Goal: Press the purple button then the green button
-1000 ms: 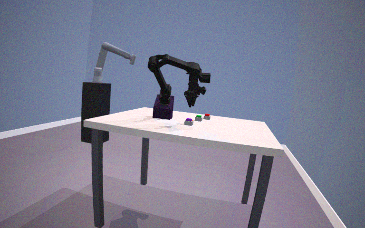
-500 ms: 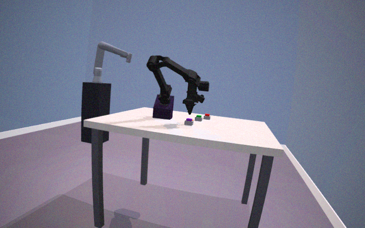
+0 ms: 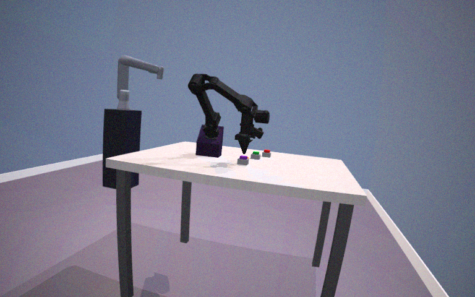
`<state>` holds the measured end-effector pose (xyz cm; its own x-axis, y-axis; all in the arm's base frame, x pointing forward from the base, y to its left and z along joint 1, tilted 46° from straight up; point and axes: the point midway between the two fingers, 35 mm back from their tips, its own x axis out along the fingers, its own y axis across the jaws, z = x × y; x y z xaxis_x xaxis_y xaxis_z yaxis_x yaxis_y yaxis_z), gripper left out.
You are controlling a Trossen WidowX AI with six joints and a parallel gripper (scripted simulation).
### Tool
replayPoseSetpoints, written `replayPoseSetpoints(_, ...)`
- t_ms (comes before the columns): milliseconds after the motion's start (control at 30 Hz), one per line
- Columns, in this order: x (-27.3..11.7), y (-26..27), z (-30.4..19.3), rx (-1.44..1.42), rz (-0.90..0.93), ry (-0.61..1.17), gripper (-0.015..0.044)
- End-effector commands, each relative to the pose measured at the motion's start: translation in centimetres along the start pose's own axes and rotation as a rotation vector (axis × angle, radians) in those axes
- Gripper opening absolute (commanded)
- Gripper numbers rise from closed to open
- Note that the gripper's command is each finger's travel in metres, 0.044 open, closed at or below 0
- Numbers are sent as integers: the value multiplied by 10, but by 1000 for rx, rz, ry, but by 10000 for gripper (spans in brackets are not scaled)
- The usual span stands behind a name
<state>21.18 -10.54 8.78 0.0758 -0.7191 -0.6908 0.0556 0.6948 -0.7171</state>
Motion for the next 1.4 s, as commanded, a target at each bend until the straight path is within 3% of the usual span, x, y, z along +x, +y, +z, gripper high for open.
replayPoseSetpoints(0, 6, 1, -1, -10, 1, 2, 20)
replayPoseSetpoints(900, 20, 0, -2, -10, -1, 2, 20)
replayPoseSetpoints(1233, -22, 2, -1, -10, 4, 2, 20)
replayPoseSetpoints(1367, -67, 2, -1, -11, 5, 4, 20)
